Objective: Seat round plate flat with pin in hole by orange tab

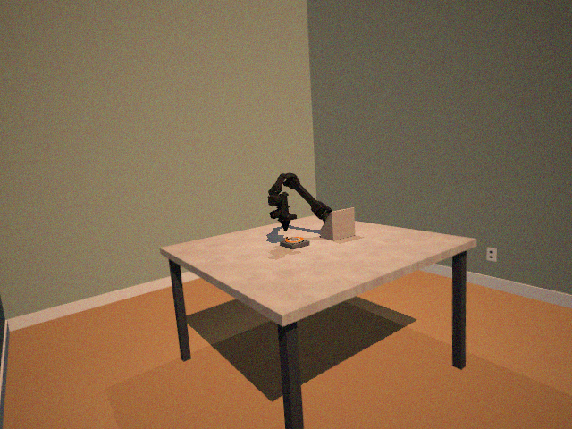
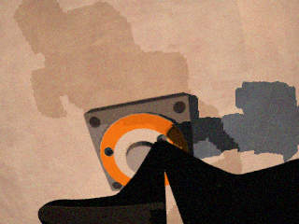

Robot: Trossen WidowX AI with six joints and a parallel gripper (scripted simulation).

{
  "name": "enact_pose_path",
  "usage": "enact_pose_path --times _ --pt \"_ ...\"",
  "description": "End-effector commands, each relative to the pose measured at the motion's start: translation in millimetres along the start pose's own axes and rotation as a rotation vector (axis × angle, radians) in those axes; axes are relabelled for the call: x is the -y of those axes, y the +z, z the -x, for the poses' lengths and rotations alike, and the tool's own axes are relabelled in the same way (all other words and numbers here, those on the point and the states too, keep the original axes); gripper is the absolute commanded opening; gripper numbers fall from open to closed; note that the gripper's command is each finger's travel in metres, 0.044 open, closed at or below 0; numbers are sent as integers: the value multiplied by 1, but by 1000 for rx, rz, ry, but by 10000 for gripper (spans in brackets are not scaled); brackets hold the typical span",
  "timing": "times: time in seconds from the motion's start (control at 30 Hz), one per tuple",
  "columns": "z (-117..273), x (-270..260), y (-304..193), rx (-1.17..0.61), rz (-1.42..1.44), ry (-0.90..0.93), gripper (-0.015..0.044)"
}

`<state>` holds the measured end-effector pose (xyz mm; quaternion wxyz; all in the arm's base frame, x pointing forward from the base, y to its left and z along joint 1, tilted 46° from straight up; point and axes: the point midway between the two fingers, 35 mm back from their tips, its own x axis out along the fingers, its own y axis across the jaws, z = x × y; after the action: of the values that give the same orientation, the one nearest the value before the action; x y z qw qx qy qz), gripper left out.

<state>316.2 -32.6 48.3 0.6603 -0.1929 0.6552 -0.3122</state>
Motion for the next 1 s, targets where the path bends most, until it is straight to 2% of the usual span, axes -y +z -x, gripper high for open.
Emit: enact_pose_path --times 0.0,0.23,0.53,0.97 --pt "1 2 2 -9 115 -73 0" --pt "-2 2 2 -8 115 -73 0" --pt "-46 5 2 -8 115 -75 0" --pt "-46 13 -4 -8 115 -75 0"
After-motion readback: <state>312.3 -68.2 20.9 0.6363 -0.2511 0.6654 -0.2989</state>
